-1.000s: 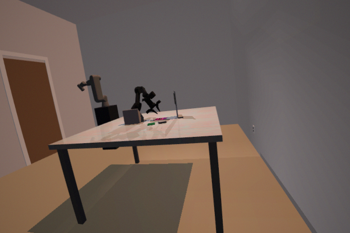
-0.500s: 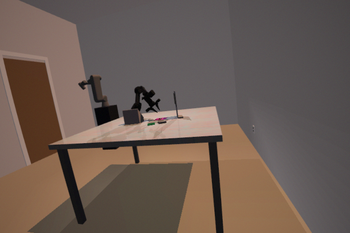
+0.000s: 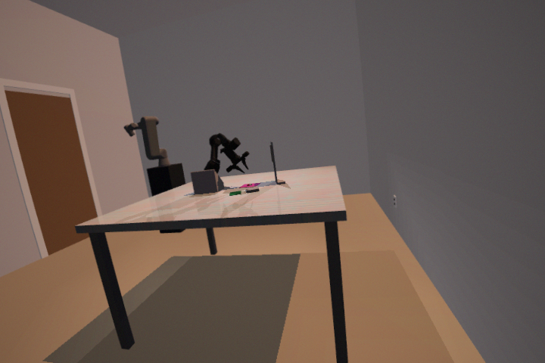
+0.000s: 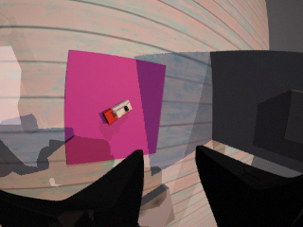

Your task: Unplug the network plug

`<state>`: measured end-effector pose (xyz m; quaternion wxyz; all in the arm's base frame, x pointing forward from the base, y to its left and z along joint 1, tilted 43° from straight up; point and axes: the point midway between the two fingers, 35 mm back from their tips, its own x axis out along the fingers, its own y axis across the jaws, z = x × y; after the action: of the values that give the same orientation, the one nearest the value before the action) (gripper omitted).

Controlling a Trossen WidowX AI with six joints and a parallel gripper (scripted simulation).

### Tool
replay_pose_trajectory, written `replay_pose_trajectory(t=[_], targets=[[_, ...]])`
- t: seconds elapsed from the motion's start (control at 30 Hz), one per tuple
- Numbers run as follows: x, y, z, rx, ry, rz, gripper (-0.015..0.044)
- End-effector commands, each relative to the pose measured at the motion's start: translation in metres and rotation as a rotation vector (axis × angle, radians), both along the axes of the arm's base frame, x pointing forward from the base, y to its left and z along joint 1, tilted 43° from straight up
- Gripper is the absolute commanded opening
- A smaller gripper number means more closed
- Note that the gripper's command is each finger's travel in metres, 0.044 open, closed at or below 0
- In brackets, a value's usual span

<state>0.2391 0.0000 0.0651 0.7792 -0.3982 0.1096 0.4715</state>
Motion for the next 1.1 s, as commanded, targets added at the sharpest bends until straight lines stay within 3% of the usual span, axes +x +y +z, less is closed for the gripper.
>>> replay_pose_trajectory(t=[0.0,1.07], targets=[[0.0,-0.002,0.005,0.003,-0.007,0.003,0.0156],[0.002,-0.041,0.045,-0.001,-0.001,-0.002,0.0156]])
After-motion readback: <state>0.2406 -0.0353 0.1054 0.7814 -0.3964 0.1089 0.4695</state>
